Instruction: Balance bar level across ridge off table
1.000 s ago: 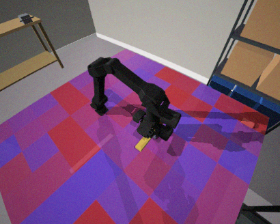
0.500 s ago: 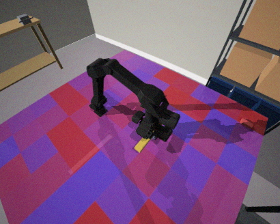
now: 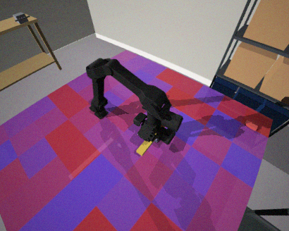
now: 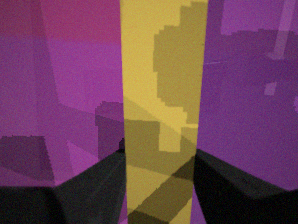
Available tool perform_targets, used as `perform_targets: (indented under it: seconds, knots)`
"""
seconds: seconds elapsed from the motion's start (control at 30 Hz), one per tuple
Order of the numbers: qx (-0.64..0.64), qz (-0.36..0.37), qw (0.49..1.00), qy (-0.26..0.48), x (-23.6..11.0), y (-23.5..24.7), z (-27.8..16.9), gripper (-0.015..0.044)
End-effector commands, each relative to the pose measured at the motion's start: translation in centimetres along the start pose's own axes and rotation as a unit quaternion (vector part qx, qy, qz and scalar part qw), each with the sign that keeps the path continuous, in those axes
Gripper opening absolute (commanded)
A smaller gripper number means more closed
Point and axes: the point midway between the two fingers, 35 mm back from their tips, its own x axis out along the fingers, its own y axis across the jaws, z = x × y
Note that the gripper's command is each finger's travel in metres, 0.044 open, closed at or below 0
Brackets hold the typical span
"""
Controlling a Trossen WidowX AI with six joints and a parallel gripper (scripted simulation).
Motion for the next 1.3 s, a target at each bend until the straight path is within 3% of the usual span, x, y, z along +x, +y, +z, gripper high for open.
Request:
perform_targets:
  seconds: [0.0, 1.27]
  knots:
    - [0.001, 0.001, 1.0, 0.002, 0.1, 0.03, -0.07, 0.0]
    - [0.001, 0.001, 1.0, 0.002, 0.42, 0.0, -0.02, 0.0]
